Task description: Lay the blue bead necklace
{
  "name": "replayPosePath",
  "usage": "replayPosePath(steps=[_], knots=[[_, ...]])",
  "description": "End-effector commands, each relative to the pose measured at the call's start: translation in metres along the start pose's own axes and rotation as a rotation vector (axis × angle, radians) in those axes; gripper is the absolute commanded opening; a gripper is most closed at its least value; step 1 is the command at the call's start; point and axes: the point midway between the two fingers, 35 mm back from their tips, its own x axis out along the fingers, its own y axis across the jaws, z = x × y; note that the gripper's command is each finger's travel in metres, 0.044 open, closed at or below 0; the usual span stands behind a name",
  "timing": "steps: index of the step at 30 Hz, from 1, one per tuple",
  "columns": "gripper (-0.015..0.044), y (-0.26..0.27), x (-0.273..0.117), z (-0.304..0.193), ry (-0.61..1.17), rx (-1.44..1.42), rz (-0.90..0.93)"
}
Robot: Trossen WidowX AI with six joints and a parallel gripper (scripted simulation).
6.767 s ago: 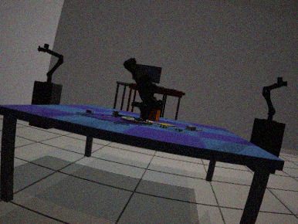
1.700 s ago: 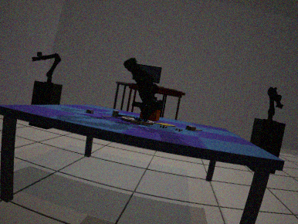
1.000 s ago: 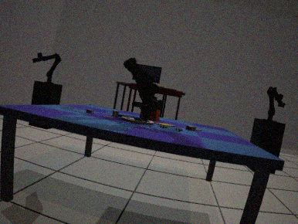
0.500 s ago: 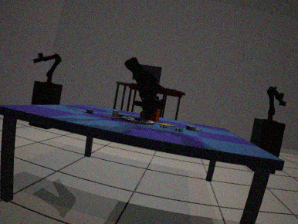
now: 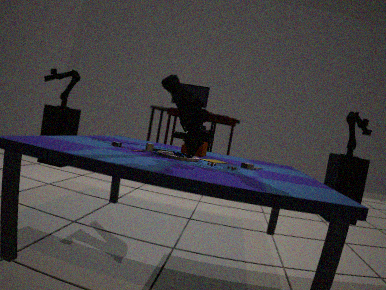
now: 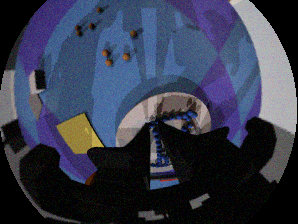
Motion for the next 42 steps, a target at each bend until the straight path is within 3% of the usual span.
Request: replayPosePath(steps=[1,12,34,42], knots=[[0.0157,0.000,0.000,0.000,0.000,0.001,0.000],[0.0440,0.000,-0.002,-0.001,0.003,-0.005,0.001],[0.0440,0.000,-0.005,-0.001,0.001,-0.005,0.002],[0.0230,-0.003,-0.037,-0.012,0.001,-0.250,0.003]])
